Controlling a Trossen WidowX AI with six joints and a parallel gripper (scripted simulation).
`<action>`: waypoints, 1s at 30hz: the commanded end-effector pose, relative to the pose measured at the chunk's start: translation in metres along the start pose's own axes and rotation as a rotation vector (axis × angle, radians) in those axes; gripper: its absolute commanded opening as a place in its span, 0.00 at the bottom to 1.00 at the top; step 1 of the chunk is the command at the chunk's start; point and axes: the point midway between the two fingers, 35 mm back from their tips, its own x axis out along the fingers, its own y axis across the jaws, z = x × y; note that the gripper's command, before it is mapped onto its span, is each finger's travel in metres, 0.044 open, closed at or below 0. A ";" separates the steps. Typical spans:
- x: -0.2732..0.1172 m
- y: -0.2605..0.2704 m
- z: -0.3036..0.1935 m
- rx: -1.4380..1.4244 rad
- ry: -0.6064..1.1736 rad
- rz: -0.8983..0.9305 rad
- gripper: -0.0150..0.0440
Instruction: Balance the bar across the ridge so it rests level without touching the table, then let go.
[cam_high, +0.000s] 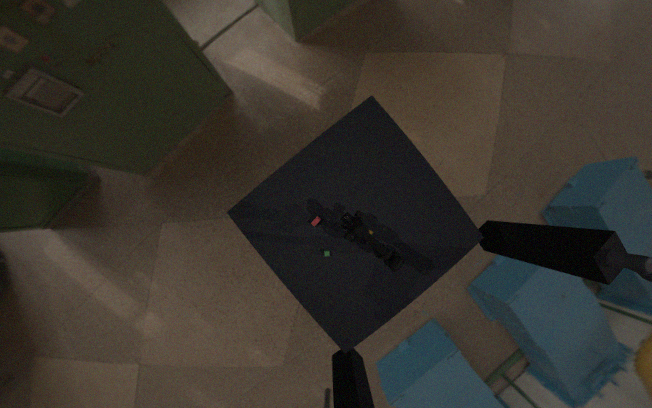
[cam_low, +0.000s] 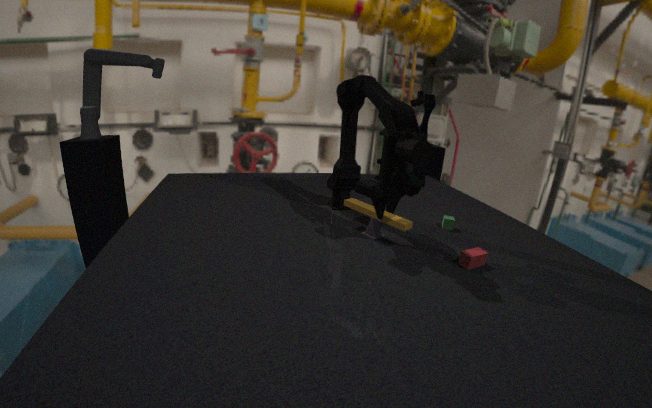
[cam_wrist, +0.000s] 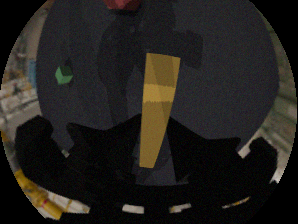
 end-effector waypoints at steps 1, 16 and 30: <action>0.000 0.000 0.000 0.000 0.000 0.000 0.54; 0.000 0.000 0.000 0.000 0.000 0.000 0.55; 0.000 0.000 0.000 0.000 0.000 0.000 0.57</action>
